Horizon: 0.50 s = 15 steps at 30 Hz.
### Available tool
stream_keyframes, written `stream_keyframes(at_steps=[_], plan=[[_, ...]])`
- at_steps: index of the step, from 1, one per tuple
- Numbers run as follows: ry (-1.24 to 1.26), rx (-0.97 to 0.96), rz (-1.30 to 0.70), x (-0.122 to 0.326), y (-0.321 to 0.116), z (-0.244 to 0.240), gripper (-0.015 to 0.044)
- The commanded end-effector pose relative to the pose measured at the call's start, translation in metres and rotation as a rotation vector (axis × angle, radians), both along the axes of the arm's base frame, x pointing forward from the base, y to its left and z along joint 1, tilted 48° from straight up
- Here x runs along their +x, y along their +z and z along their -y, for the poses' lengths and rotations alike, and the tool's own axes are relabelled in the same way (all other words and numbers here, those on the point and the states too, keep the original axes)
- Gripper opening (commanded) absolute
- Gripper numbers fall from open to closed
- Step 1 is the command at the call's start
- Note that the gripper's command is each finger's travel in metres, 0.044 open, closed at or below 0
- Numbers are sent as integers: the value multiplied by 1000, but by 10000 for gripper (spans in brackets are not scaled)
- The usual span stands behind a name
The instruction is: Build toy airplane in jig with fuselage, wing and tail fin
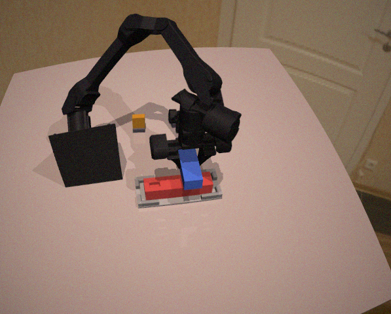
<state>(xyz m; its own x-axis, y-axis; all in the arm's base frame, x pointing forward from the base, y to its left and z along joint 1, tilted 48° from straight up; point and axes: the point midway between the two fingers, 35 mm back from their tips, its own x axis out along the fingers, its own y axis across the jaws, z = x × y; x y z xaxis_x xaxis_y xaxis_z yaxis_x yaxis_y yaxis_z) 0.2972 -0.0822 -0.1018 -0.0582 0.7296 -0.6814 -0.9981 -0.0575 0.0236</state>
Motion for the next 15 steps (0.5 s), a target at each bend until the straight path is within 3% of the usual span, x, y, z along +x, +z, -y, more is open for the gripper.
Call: stream_keyframes(at_steps=[1,15], plan=[[5,-5,1,-1,-2,0,195],[5,-4,1,-2,-17,-16,195]])
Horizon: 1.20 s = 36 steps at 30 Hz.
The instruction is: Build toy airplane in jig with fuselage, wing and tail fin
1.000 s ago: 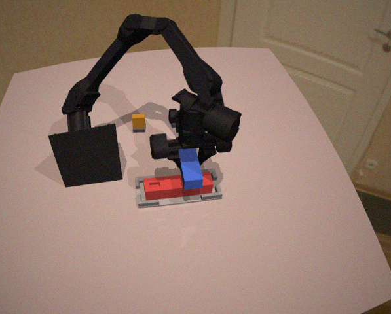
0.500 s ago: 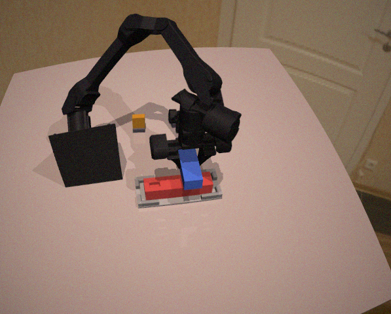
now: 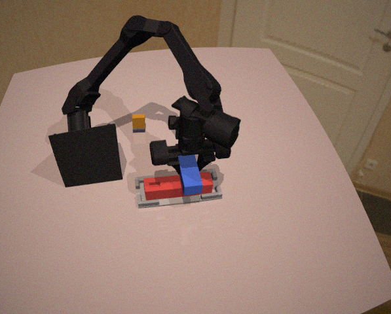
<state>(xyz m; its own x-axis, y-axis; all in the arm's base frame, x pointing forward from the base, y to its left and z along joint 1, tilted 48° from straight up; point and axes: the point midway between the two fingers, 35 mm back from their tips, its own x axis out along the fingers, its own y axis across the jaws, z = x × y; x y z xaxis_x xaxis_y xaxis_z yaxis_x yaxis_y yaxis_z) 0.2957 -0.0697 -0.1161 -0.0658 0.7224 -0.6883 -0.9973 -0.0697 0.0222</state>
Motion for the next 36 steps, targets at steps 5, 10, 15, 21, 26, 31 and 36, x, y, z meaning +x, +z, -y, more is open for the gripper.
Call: stream_keyframes(at_steps=[5,10,15,21,26,31,36], plan=[[-7,5,-1,-1,-8,-9,195],[-7,6,-1,-2,-13,-15,195],[-7,6,-1,-2,-14,-16,195],[-7,6,-1,-2,-14,-16,195],[-7,6,-1,-3,-15,-16,195],[-7,6,-1,-3,-15,-16,195],[-7,6,-1,-3,-16,-16,195]])
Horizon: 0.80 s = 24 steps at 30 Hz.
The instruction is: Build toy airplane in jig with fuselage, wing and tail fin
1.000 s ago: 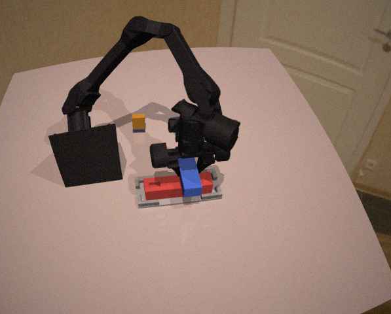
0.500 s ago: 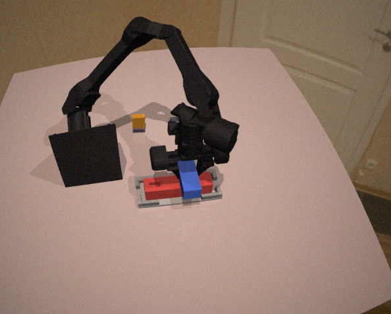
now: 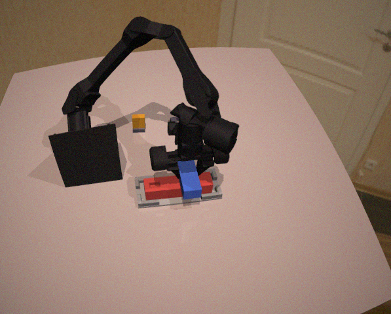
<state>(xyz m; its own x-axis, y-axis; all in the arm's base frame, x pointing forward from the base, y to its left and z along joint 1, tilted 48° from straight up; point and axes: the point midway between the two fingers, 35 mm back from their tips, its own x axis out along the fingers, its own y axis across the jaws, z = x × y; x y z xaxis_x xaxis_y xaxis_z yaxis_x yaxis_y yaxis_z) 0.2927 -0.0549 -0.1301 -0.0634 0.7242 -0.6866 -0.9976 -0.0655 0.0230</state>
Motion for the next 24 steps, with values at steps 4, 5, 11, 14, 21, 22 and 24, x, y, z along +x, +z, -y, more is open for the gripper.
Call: stream_keyframes(at_steps=[4,5,11,14,21,22,24], plan=[[0,0,0,0,0,0,175],[0,0,0,0,0,0,168],[0,0,0,0,0,0,30],[0,0,0,0,0,0,109],[0,0,0,0,0,0,293],[0,0,0,0,0,0,319],[0,0,0,0,0,0,371]])
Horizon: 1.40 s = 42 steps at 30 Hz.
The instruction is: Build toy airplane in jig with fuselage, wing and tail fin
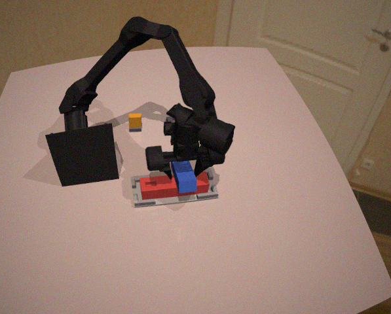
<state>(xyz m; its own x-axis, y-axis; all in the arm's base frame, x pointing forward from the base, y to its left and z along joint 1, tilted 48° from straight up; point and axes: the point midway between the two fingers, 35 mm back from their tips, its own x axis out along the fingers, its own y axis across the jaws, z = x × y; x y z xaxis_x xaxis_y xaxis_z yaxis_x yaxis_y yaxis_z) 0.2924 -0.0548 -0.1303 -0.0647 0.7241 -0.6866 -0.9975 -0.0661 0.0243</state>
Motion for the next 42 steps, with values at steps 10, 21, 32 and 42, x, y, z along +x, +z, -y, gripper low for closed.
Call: stream_keyframes(at_steps=[10,21,32,42], plan=[[-1,0,1,0,0,0,440],[-4,0,1,7,58,65,440],[-511,-46,-535,9,58,66,440],[-1143,-104,-1202,11,58,66,440]])
